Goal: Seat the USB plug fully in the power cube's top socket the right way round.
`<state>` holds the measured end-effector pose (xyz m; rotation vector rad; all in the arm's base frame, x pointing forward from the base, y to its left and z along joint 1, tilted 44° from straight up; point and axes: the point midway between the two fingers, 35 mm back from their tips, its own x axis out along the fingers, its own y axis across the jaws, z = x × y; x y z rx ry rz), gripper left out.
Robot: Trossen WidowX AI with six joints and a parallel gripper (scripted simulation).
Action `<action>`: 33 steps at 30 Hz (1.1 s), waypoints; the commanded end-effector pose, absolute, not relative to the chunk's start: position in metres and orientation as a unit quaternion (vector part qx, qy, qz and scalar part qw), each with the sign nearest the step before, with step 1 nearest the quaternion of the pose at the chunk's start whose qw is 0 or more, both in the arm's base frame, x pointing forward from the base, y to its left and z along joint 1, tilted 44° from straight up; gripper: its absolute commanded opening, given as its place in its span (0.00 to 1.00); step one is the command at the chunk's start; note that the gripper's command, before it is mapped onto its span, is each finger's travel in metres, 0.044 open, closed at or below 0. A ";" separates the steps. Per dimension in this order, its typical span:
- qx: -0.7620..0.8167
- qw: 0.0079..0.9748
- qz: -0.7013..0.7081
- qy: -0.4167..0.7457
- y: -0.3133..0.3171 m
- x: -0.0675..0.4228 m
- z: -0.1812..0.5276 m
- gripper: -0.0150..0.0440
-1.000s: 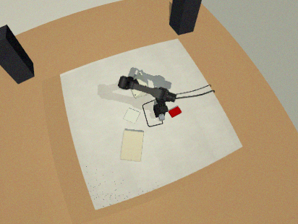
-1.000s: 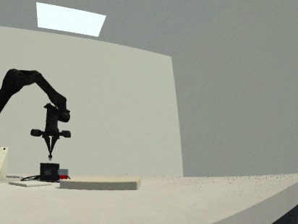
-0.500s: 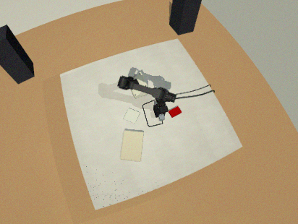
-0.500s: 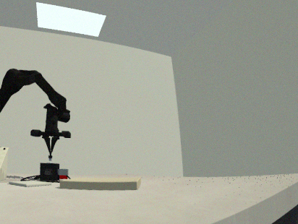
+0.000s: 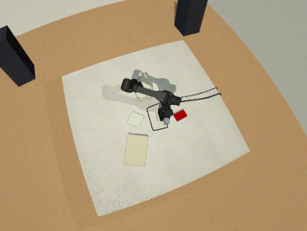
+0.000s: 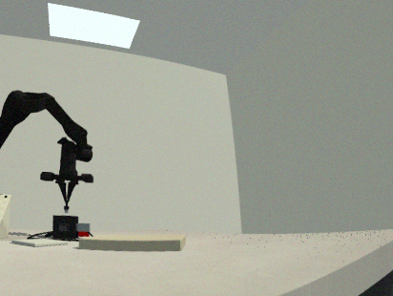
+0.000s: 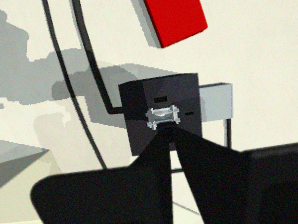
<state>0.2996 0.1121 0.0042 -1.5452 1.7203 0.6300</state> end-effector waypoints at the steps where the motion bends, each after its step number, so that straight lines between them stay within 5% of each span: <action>1: -0.600 0.364 0.248 0.668 0.112 0.299 0.003 0.25; 33: -0.598 0.370 0.253 0.664 0.111 0.299 0.000 0.25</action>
